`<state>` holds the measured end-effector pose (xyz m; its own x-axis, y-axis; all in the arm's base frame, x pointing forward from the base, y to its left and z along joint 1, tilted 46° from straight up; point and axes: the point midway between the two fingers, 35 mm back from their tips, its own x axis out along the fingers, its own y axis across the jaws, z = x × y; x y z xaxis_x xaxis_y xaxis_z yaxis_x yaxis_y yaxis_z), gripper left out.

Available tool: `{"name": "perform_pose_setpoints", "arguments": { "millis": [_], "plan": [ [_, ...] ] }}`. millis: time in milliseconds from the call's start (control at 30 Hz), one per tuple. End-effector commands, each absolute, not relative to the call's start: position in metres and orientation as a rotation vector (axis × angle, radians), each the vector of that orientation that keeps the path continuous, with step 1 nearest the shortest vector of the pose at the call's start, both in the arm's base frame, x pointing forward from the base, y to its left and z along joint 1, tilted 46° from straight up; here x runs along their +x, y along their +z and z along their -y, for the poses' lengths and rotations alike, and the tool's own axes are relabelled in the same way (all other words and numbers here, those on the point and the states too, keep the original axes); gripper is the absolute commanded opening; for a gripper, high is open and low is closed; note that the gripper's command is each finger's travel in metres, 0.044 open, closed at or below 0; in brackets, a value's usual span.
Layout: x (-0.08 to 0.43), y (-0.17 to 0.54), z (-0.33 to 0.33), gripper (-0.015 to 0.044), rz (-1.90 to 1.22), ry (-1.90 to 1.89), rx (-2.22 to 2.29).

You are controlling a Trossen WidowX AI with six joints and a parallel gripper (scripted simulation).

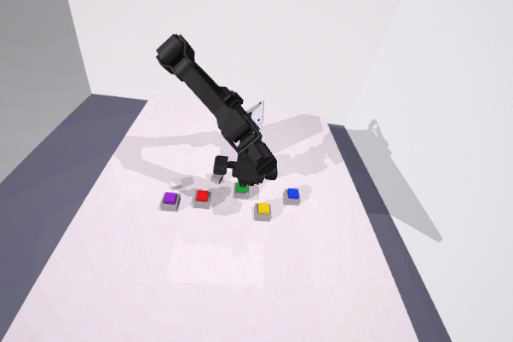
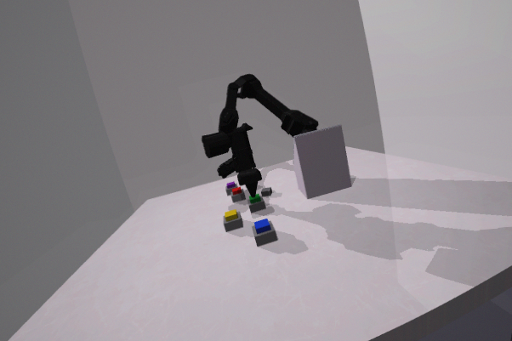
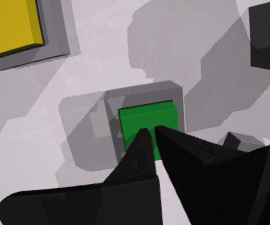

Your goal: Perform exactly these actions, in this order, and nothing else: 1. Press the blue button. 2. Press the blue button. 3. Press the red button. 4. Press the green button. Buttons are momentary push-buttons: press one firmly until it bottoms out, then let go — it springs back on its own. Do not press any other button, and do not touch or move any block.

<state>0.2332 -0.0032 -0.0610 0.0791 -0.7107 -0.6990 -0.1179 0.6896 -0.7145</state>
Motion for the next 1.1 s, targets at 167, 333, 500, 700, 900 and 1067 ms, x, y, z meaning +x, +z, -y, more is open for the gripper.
{"name": "perform_pose_setpoints", "arguments": {
  "millis": [167,333,500,700,900,1067],
  "plan": [
    [0.231,-0.068,0.011,0.002,-1.457,-0.511,-0.748],
    [0.231,-0.068,0.011,0.002,-1.457,-0.511,-0.748],
    [0.231,-0.068,0.011,0.002,-1.457,-0.511,-0.748],
    [0.232,-0.065,0.008,0.002,-1.452,-0.51,-0.737],
    [0.229,-0.044,-0.015,0.002,-1.457,-0.51,-0.746],
    [0.232,-0.047,-0.023,0.0072,-1.457,-0.505,-0.744]
  ]
}}
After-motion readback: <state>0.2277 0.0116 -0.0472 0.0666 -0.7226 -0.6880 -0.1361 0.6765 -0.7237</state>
